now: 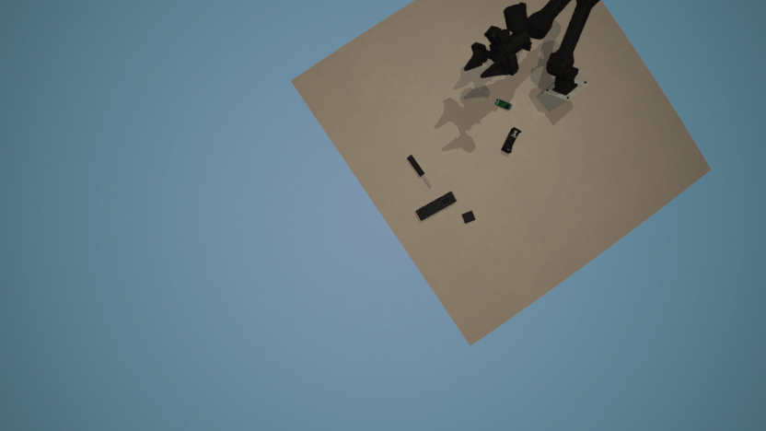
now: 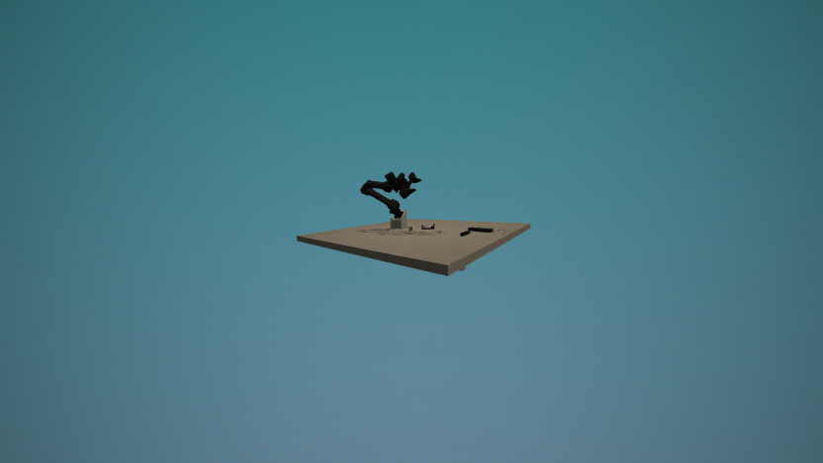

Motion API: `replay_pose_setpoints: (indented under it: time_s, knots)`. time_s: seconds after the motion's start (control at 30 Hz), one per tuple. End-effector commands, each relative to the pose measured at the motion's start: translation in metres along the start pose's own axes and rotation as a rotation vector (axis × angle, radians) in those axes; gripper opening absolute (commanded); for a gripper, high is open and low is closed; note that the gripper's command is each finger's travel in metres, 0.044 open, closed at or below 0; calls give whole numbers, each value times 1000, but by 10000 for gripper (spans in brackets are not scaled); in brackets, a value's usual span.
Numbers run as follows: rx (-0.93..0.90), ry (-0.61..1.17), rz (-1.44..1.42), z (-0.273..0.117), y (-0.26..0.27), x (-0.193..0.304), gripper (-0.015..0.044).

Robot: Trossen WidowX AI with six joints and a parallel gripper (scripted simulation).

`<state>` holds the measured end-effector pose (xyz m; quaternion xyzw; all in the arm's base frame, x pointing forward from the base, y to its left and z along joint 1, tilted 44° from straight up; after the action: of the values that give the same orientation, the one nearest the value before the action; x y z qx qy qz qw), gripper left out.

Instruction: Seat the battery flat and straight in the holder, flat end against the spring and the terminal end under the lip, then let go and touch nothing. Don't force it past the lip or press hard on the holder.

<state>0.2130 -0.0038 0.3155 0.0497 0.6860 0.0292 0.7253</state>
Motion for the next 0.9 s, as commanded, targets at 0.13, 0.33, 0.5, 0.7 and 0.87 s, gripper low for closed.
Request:
replay_pose_setpoints:
  time_s: [0.13,0.33,0.5,0.7,0.87]
  knots:
    - [255,366,229,15,-9,61,269]
    - [710,715,345,4,-20,131,244]
    - [1151,861,237,-26,-29,170,244]
    - [1291,870,147,-37,-32,177,244]
    - [1291,870,147,-37,-32,177,244]
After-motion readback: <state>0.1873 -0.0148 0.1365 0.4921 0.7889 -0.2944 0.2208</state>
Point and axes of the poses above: the point midway between the two fingers, 35 mm back from their tips, its own z axis out along the fingers, its own y axis across the jaws, x = y × z, the point moved 10 cm from there along -z, back along the fingers, and after that the axes turned 5 degrees about z, right-handed, at the moved point
